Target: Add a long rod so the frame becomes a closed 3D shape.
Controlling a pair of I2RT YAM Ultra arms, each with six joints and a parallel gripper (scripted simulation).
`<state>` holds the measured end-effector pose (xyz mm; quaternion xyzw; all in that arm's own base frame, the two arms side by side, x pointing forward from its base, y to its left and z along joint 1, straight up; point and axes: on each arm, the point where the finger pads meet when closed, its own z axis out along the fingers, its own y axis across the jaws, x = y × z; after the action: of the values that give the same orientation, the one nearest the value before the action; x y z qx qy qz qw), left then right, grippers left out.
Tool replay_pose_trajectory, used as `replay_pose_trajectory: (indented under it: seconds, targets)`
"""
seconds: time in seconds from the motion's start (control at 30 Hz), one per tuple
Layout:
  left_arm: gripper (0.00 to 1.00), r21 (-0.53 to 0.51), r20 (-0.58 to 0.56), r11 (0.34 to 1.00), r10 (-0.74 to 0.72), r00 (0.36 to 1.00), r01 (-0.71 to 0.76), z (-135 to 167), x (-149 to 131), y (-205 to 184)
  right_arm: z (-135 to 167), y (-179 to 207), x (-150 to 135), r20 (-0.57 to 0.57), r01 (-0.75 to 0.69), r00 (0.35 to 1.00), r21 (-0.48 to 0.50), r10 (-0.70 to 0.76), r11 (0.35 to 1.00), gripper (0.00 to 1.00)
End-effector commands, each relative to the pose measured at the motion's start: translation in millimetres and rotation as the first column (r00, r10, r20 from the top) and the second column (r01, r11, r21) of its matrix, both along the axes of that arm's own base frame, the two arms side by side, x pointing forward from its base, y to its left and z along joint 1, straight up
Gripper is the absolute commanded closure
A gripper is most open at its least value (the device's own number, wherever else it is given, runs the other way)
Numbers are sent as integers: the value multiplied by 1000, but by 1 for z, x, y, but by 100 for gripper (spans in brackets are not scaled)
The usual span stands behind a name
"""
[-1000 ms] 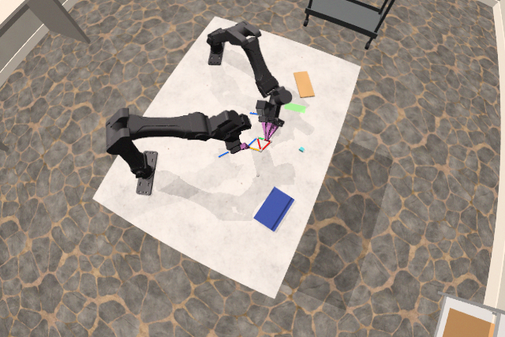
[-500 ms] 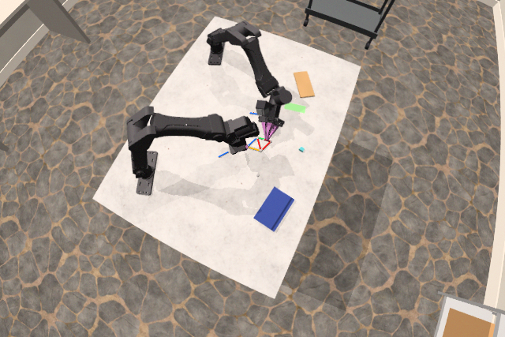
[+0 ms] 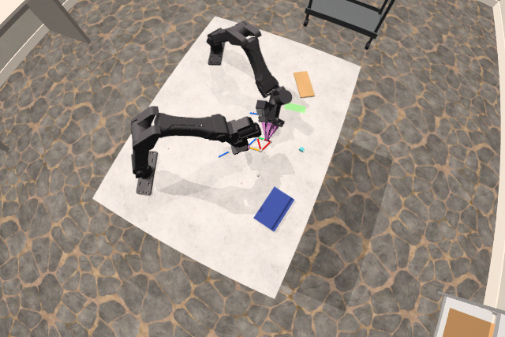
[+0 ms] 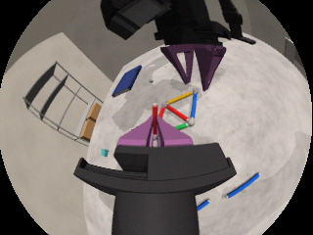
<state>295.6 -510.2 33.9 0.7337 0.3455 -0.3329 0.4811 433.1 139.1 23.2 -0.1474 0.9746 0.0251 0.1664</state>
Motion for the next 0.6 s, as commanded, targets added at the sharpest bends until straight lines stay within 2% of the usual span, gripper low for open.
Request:
replay_pose_trajectory:
  seconds: [0.0,0.57]
  targets:
    - [100,-31,27,999,8,1000,-7,16,11,-2,1,-1,13,28,12,1000,9,-12,1000,61]
    - [100,-31,27,999,8,1000,-7,16,11,-2,-5,0,16,26,12,1000,8,-12,1000,61]
